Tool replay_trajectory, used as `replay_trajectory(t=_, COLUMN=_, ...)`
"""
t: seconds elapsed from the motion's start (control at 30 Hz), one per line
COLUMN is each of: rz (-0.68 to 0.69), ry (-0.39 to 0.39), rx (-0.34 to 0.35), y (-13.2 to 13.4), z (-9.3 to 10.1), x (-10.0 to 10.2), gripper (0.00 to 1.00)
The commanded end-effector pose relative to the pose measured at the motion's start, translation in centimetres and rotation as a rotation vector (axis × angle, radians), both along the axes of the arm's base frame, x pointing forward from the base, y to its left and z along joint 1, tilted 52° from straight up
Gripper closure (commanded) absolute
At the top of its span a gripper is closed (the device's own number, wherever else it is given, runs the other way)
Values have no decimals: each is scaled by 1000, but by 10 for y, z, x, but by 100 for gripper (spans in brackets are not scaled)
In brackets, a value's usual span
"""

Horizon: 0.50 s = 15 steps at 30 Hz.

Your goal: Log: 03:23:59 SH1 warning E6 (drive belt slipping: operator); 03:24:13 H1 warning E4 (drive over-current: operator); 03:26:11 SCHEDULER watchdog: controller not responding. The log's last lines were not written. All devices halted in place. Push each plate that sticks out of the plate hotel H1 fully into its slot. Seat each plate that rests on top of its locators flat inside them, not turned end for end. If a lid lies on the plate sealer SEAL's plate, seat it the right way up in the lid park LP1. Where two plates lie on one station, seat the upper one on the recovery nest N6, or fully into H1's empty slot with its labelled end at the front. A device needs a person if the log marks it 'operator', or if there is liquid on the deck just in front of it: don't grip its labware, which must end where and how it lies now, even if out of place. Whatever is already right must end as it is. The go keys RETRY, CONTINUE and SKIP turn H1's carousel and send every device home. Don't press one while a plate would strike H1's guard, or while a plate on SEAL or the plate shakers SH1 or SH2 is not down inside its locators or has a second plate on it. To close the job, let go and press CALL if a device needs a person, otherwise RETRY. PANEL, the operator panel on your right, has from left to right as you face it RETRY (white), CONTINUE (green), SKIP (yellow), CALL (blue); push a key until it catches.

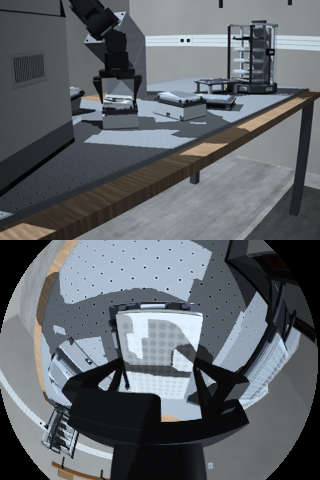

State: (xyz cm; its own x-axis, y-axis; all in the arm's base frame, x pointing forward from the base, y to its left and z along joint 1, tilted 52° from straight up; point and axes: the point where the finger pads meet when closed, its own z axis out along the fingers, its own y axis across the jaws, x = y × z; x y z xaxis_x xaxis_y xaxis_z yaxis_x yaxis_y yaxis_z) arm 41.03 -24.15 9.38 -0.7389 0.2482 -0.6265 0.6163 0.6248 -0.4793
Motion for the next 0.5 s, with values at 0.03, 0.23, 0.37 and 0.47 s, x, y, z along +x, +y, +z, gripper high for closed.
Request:
replay_trajectory(t=0.03, rz=6, ry=-12, rx=-4, y=0, z=4, x=4, gripper=0)
replay_trajectory(t=0.23, rz=6, ry=-12, rx=-4, y=0, z=4, x=4, gripper=2)
replay_trajectory(t=0.37, rz=6, ry=-12, rx=-4, y=0, z=4, x=4, gripper=10)
replay_trajectory(t=0.47, rz=6, ry=-12, rx=-4, y=0, z=4, x=4, gripper=16)
